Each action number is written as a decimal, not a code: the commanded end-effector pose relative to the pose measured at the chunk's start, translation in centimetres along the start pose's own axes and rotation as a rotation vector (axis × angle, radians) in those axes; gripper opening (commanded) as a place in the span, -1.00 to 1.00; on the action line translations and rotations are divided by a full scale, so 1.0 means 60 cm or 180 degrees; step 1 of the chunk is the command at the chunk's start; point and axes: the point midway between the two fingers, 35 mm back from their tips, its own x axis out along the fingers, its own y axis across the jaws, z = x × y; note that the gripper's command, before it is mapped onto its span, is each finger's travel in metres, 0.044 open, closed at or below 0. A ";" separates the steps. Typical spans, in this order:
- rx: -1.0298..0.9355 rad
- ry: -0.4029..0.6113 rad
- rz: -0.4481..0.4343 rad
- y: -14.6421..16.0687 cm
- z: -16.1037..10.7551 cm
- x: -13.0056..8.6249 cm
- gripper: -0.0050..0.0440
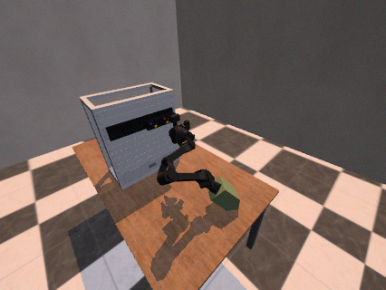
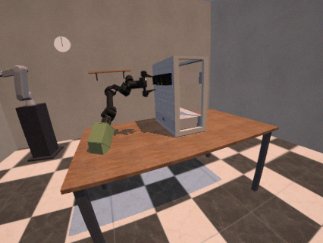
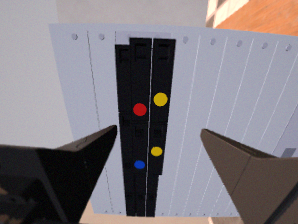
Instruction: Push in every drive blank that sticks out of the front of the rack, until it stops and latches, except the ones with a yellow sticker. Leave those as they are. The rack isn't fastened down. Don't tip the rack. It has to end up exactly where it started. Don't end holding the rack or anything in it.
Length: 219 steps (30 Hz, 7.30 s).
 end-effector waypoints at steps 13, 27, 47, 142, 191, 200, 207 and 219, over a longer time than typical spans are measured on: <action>-0.0015 0.0025 0.0009 0.005 -0.004 0.002 -0.80; -0.0015 0.0025 0.0009 0.005 -0.004 0.002 -0.80; -0.0015 0.0025 0.0009 0.023 -0.053 0.002 -0.80; -0.0015 0.0025 0.0009 0.051 -0.121 0.098 -0.80; -0.0015 0.0025 0.0009 0.057 -0.126 0.120 -0.80; -0.0015 0.0025 0.0009 0.057 -0.126 0.120 -0.80; -0.0015 0.0025 0.0009 0.057 -0.126 0.120 -0.80; -0.0015 0.0025 0.0009 0.060 -0.128 0.125 -0.80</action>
